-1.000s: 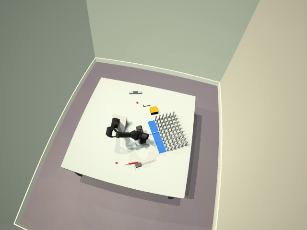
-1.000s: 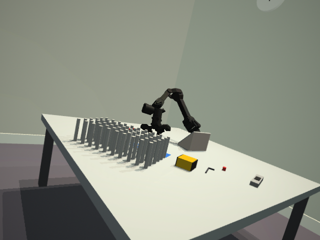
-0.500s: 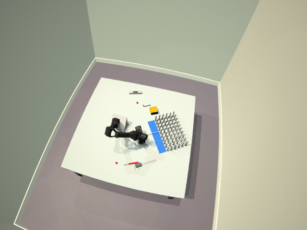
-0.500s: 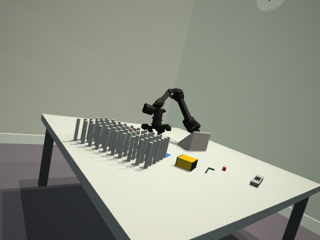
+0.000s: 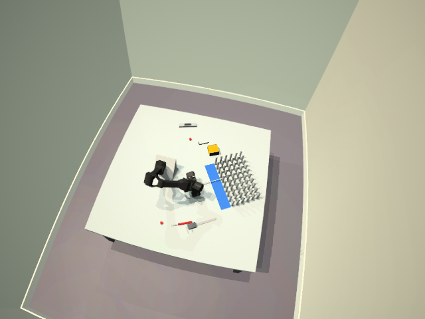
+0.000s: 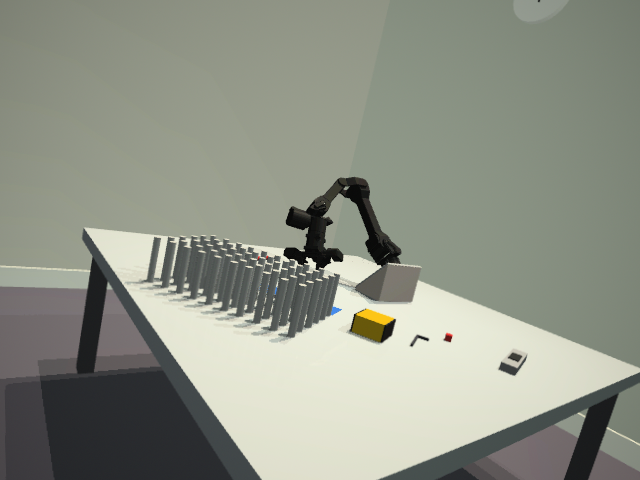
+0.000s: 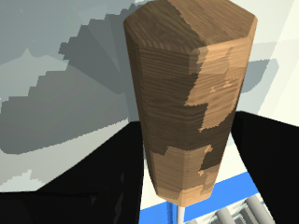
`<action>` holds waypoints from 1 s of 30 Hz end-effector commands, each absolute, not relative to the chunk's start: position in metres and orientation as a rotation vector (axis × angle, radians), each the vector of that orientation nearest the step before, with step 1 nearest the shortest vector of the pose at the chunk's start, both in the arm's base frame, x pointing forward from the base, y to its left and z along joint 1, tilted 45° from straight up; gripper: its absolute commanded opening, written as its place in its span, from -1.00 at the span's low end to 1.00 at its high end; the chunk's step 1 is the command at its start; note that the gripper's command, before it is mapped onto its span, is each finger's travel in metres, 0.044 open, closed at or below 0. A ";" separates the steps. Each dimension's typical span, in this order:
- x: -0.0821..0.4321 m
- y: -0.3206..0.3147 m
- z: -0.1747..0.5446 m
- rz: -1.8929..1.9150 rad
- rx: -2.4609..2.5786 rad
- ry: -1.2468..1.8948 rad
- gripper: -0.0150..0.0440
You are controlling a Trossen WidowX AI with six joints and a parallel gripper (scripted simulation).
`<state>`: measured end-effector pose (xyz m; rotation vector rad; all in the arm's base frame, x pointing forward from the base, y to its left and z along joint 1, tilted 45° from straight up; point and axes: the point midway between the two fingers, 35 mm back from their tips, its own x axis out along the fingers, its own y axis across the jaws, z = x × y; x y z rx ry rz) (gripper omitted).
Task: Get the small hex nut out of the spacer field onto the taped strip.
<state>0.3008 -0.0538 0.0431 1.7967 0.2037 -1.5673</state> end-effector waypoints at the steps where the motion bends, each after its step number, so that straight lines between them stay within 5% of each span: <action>1: 0.296 -0.055 0.044 -1.568 1.794 0.211 -0.49; 30: 0.281 -0.063 0.051 -1.567 1.793 0.209 -0.49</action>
